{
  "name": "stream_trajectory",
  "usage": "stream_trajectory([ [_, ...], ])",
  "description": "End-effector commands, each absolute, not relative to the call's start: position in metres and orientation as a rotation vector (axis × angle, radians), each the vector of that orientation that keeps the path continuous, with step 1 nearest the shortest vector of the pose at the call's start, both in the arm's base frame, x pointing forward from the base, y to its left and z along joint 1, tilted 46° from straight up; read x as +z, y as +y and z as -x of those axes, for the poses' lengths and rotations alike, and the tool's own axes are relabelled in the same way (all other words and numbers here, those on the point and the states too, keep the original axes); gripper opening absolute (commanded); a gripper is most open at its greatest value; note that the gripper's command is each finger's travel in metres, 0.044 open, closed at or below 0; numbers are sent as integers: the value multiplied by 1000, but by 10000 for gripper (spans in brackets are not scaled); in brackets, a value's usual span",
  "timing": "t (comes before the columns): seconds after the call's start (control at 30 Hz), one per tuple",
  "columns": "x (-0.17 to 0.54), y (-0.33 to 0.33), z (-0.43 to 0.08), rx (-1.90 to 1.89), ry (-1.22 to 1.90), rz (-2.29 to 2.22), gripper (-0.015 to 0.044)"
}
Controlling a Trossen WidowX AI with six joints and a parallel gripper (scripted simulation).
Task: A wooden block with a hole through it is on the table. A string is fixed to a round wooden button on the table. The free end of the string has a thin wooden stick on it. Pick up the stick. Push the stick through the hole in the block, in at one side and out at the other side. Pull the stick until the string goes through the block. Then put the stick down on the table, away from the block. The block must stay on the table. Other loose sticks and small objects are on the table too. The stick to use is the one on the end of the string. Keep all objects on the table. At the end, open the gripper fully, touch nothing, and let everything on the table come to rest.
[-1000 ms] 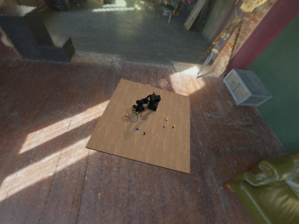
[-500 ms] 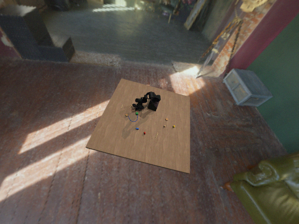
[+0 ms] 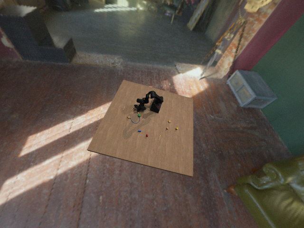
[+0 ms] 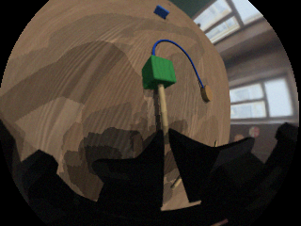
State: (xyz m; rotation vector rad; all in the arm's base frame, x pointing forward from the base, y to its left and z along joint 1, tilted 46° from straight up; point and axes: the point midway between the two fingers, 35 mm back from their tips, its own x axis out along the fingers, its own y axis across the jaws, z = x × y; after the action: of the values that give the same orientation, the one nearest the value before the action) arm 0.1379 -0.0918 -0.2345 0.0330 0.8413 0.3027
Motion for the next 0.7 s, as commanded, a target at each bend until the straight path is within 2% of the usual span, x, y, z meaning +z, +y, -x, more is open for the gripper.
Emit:
stream_trajectory([
  [0.0,-239,-93,-133,304,846,-29,0],
  [0.67,-249,-98,-113,304,848,-28,0],
])
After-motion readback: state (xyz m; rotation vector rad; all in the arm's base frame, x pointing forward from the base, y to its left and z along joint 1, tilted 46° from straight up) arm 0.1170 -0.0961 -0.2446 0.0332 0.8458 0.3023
